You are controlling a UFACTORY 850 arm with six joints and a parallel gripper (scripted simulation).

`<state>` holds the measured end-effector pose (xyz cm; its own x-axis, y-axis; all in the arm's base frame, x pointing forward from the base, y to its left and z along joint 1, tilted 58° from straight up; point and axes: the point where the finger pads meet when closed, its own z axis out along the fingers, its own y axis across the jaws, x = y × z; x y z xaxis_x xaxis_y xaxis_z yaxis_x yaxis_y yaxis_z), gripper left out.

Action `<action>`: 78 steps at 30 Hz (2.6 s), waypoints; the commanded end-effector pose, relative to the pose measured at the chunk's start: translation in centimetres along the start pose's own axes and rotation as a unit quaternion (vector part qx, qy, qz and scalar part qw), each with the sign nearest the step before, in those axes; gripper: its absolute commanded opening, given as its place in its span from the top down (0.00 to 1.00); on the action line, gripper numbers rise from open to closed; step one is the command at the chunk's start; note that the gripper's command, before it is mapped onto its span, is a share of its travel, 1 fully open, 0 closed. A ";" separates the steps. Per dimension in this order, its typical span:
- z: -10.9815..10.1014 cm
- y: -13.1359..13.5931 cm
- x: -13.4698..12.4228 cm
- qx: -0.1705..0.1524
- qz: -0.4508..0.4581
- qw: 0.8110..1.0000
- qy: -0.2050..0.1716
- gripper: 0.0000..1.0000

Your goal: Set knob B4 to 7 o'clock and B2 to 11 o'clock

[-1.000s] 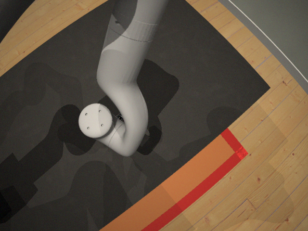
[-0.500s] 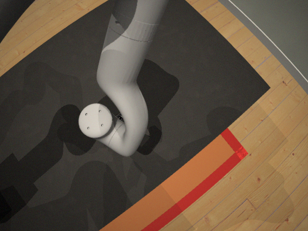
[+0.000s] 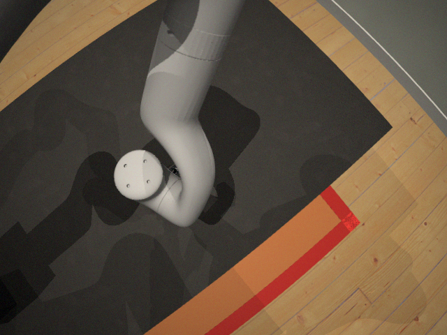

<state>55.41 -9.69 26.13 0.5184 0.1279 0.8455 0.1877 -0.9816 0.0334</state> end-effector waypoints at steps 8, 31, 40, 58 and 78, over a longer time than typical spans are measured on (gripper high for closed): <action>0.0 0.0 0.0 0.000 0.000 1.000 0.000 0.92; 0.0 0.0 0.0 0.000 -0.065 0.998 0.000 0.92; 0.0 0.0 0.0 0.000 -0.123 0.992 0.000 0.92; 0.0 0.0 0.0 0.000 -0.308 0.951 0.000 0.92; 0.0 0.0 0.0 0.000 -0.522 0.853 0.000 0.92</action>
<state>55.41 -9.69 26.14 0.1166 0.8969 0.4266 0.5436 -0.4171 0.7283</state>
